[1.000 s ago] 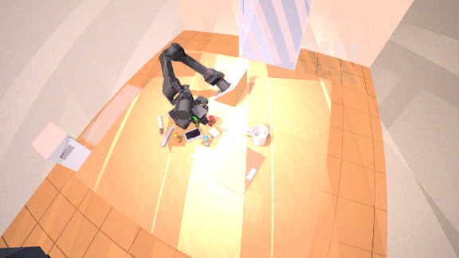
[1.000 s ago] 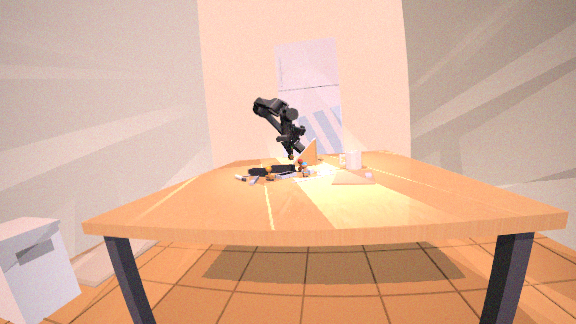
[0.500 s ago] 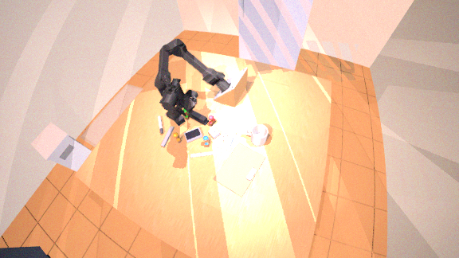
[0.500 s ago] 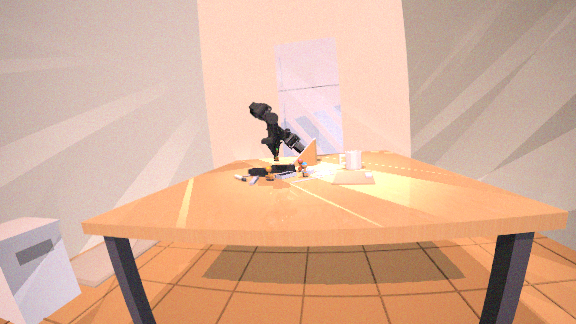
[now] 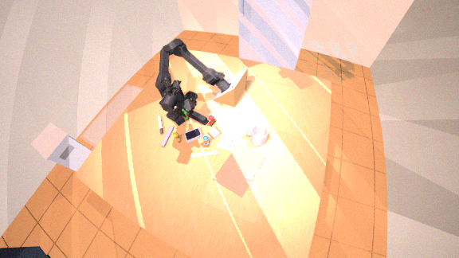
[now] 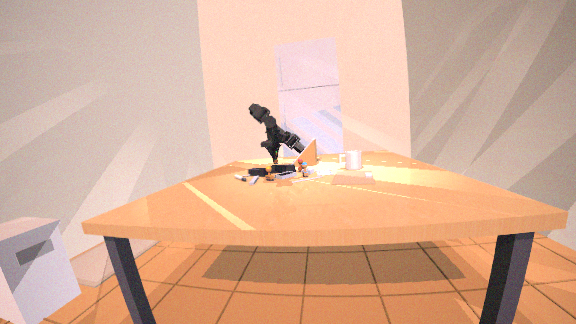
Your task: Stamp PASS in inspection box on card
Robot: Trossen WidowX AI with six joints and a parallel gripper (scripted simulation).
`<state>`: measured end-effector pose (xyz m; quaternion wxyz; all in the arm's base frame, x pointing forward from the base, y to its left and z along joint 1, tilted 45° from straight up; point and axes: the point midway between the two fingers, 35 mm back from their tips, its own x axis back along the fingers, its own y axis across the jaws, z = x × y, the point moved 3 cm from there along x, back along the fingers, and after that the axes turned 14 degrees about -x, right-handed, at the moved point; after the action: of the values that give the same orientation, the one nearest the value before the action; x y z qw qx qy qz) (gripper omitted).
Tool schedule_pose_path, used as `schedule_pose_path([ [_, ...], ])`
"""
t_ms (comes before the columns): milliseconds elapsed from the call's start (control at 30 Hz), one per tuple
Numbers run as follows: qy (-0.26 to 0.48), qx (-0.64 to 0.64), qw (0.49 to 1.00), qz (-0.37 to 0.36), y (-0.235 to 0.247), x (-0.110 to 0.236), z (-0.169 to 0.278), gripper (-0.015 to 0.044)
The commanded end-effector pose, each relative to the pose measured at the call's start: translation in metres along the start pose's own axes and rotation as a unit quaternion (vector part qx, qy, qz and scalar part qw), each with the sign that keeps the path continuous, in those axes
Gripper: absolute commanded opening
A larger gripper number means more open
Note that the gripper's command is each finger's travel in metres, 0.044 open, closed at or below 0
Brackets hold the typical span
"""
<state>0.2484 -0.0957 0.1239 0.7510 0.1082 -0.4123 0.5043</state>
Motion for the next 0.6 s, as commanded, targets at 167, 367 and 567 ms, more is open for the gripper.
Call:
schedule_pose_path([
  [167, 0.003, 0.001, 1.0, 0.0, 0.0, -0.015, 0.001, 0.0],
  [367, 0.003, 0.001, 1.0, 0.0, 0.0, -0.025, 0.001, 0.0],
  [567, 0.004, 0.001, 1.0, 0.0, 0.0, -0.035, 0.002, 0.0],
])
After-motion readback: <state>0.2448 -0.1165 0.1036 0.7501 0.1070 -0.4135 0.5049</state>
